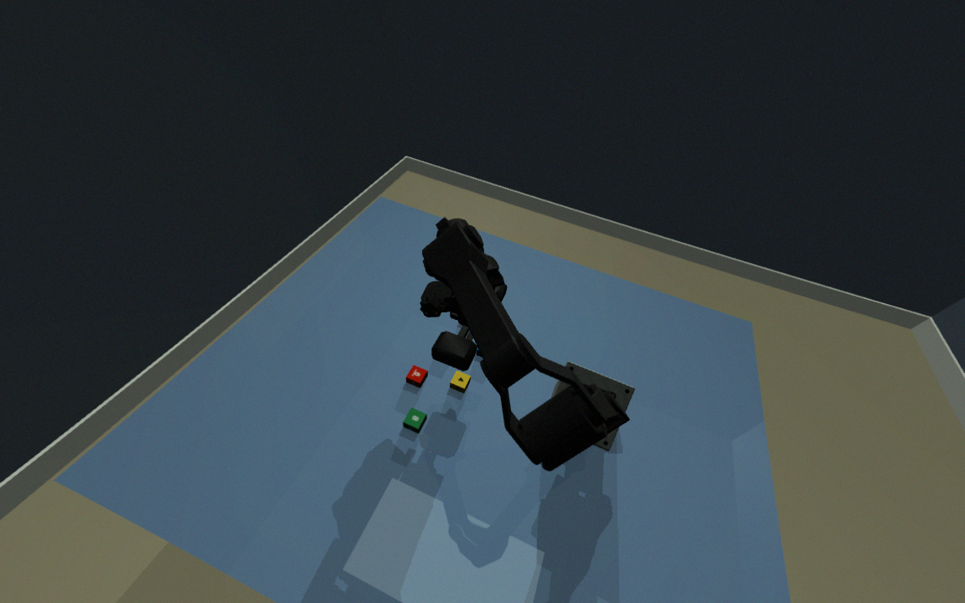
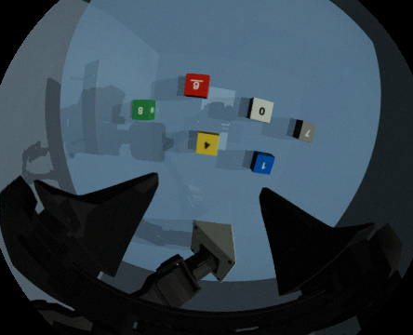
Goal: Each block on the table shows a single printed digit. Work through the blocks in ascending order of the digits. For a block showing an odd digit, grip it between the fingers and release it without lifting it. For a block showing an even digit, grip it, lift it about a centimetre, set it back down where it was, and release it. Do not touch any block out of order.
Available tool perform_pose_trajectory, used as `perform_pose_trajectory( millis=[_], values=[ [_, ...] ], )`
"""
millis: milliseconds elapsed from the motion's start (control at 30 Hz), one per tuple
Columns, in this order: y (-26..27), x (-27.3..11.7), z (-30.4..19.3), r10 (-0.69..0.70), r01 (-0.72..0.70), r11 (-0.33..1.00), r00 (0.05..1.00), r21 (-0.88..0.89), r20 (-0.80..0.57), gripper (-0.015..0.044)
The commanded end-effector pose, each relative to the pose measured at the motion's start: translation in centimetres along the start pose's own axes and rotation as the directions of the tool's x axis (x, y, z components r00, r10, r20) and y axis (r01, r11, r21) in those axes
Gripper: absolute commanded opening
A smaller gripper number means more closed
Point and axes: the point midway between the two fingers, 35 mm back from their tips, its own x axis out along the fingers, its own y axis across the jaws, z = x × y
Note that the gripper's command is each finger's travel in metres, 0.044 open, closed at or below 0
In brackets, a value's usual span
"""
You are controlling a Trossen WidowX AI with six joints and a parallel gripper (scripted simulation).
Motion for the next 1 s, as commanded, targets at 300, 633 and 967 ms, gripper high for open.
perform_pose_trajectory(
  millis=[300, 633, 967],
  values=[
    [10.8, 0.0, 3.9, 0.009, -0.009, 1.000, 1.000, 0.007, 0.002, 0.0400],
    [11.2, 0.0, 3.9, 0.010, -0.010, 1.000, 1.000, 0.007, 0.002, 0.0400],
    [11.2, 0.0, 3.9, 0.010, -0.010, 1.000, 1.000, 0.007, 0.002, 0.0400]
  ],
)
